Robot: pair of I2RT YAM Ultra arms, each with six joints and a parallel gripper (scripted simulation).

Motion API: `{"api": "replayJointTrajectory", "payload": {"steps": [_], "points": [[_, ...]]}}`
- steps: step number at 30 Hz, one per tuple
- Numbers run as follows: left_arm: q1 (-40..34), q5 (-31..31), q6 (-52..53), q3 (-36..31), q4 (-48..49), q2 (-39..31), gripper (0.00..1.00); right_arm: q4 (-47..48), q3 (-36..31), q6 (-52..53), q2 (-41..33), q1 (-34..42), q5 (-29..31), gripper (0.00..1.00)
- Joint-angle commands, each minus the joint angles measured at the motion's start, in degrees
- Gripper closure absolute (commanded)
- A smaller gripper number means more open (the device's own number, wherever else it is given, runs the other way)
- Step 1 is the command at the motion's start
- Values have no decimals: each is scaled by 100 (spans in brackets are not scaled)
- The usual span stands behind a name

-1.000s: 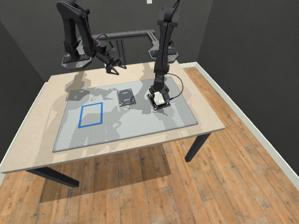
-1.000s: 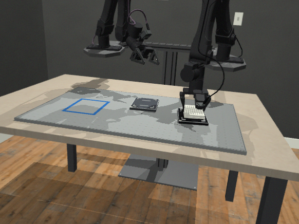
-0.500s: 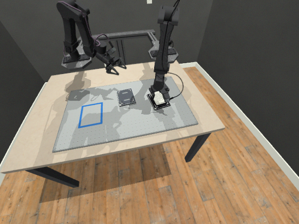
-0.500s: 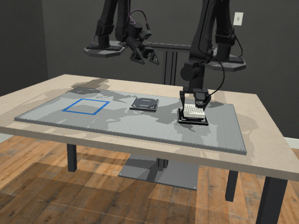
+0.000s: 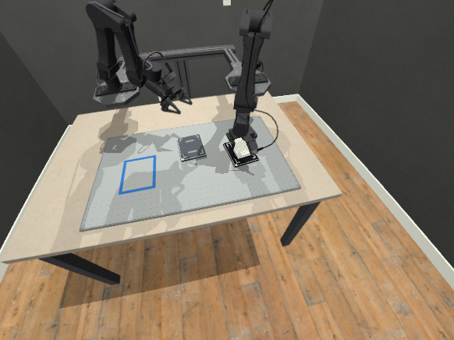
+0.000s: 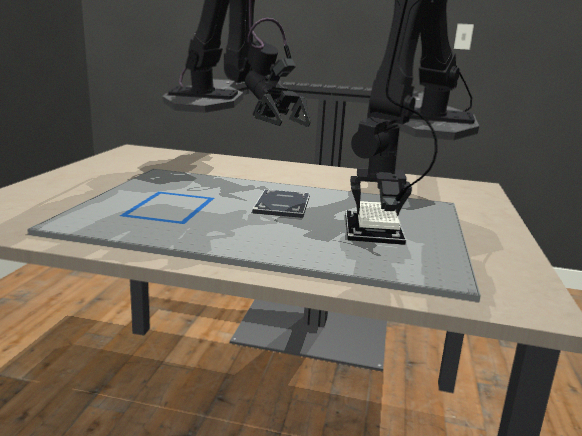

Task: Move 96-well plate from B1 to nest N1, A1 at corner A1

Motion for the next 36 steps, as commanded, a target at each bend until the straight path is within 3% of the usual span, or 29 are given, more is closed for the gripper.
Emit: {"api": "replayJointTrajectory", "payload": {"steps": [1,13,32,36], "points": [[-67,16,-4,141,-26,-153,20,7,-78,-26,37,-16,-31,0],[-67,16,-4,141,-26,-153,20,7,-78,-26,37,-16,-31,0],[62,46,92,209,656,598,20,7,-78,-26,37,-16,-31,0],[18,52,43,80,442,352,20,7,-78,-26,37,-16,-31,0]]}}
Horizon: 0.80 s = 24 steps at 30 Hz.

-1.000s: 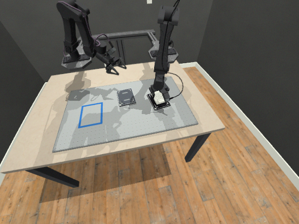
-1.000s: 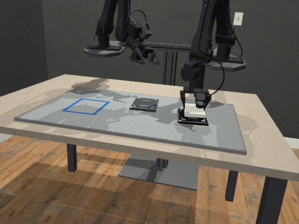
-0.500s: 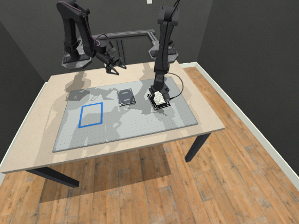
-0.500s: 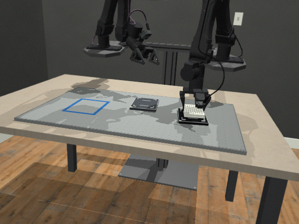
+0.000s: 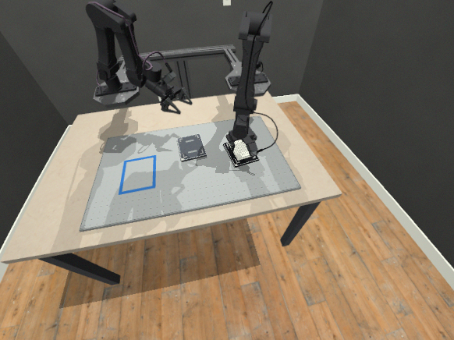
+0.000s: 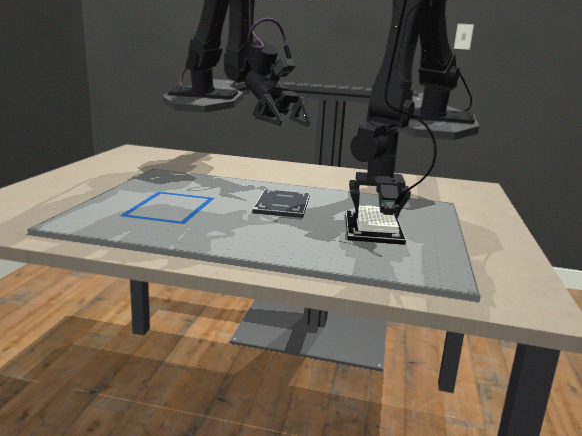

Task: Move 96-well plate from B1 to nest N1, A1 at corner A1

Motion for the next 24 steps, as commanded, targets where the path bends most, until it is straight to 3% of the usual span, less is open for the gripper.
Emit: {"api": "replayJointTrajectory", "payload": {"steps": [1,24], "points": [[14,70,35,-59,101,29,20,7,-78,-26,37,-16,-31,0],[-13,30,17,-147,-195,-319,20,7,-78,-26,37,-16,-31,0]]}}
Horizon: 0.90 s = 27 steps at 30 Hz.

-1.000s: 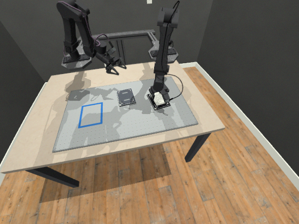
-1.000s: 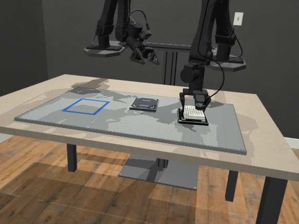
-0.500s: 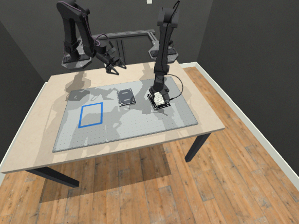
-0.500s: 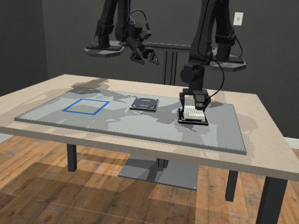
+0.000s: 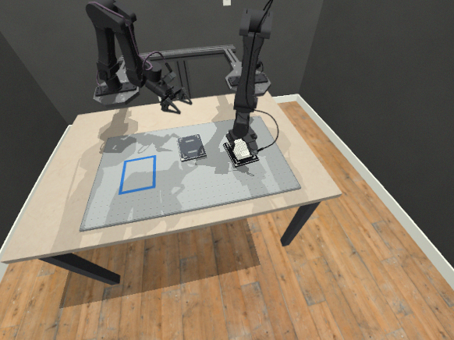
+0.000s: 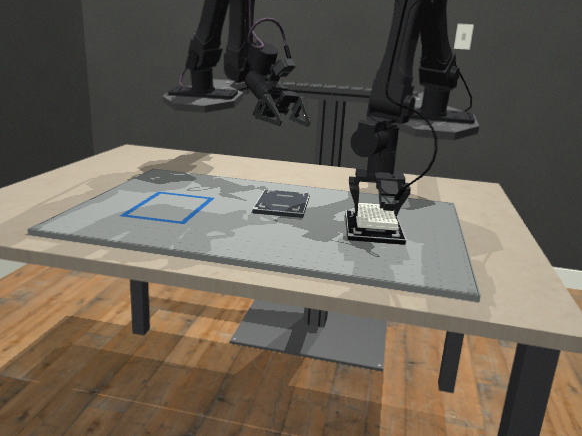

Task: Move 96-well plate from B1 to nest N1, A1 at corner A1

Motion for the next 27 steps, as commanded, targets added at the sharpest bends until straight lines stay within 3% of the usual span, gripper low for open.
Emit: {"api": "replayJointTrajectory", "payload": {"steps": [1,27], "points": [[-16,15,17,-144,-90,-127,20,7,-78,-26,37,-16,-31,0],[-58,21,12,88,-186,-151,20,7,-78,-26,37,-16,-31,0]]}}
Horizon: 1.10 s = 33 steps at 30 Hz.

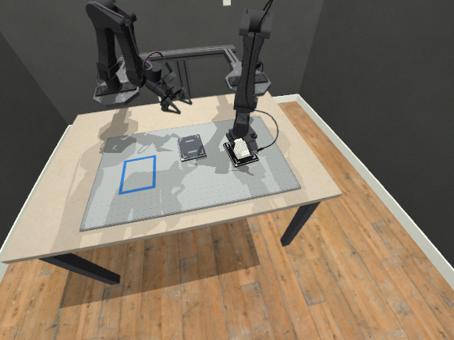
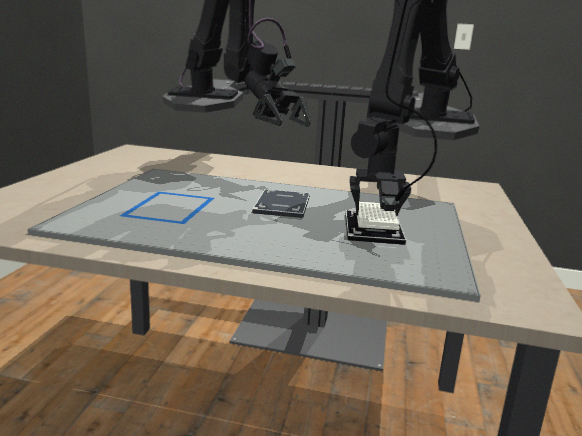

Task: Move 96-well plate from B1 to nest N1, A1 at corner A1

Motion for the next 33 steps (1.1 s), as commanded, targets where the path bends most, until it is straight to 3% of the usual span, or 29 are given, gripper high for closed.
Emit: {"api": "replayJointTrajectory", "payload": {"steps": [1,21,33], "points": [[-58,10,12,88,-61,-151,20,7,-78,-26,37,-16,-31,0],[41,-130,-44,151,654,606,20,7,-78,-26,37,-16,-31,0],[-120,-168,-145,-95,422,177,20,7,-78,-26,37,-16,-31,0]]}}
